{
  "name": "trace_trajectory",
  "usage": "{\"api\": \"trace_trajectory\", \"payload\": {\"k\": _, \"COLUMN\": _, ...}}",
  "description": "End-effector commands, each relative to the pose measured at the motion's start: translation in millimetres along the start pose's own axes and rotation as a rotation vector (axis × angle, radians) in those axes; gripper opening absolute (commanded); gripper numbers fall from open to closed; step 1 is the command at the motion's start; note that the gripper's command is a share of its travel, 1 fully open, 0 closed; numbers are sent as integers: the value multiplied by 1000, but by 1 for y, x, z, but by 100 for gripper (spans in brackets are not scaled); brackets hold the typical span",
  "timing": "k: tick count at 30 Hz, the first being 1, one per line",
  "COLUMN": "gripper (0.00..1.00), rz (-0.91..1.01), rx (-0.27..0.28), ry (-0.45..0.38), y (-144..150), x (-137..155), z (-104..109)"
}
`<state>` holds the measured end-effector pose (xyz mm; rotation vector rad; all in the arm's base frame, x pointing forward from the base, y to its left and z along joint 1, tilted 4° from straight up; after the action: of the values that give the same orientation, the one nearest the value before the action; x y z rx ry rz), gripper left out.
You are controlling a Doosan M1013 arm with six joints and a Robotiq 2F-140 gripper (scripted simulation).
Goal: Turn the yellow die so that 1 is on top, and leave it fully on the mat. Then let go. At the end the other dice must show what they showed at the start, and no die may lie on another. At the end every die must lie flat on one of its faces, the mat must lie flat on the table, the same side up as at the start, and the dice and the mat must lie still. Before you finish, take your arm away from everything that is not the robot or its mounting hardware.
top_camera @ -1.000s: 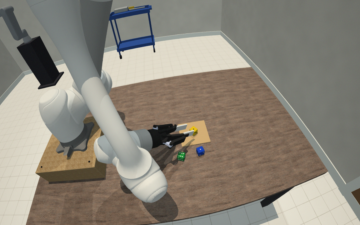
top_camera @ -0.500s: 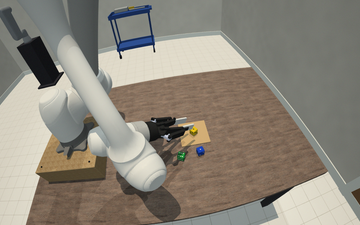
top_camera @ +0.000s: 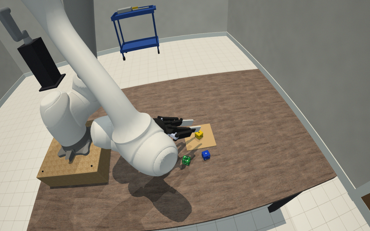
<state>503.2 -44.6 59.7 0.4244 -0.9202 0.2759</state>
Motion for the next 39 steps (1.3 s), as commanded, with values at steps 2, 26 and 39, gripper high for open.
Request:
{"api": "trace_trajectory", "payload": {"k": 2, "gripper": 28, "rz": -1, "rx": -16, "ry": 195, "y": 7, "x": 22, "z": -9}}
{"api": "trace_trajectory", "payload": {"k": 26, "gripper": 28, "rz": 4, "rx": -104, "ry": 622, "y": 20, "x": 81, "z": -35}}
{"api": "trace_trajectory", "payload": {"k": 39, "gripper": 28, "rz": 7, "rx": -155, "ry": 832, "y": 25, "x": 107, "z": -52}}
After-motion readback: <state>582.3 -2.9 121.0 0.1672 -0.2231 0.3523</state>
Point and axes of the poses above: the point where the finger pads meet when closed, its own z axis back along the fingers, its own y axis across the jaws, x = y × z, the point moved 8 cm from there along z, back along the fingers, and after that the axes turned 12 degrees about -z, right-handed, at the moved point
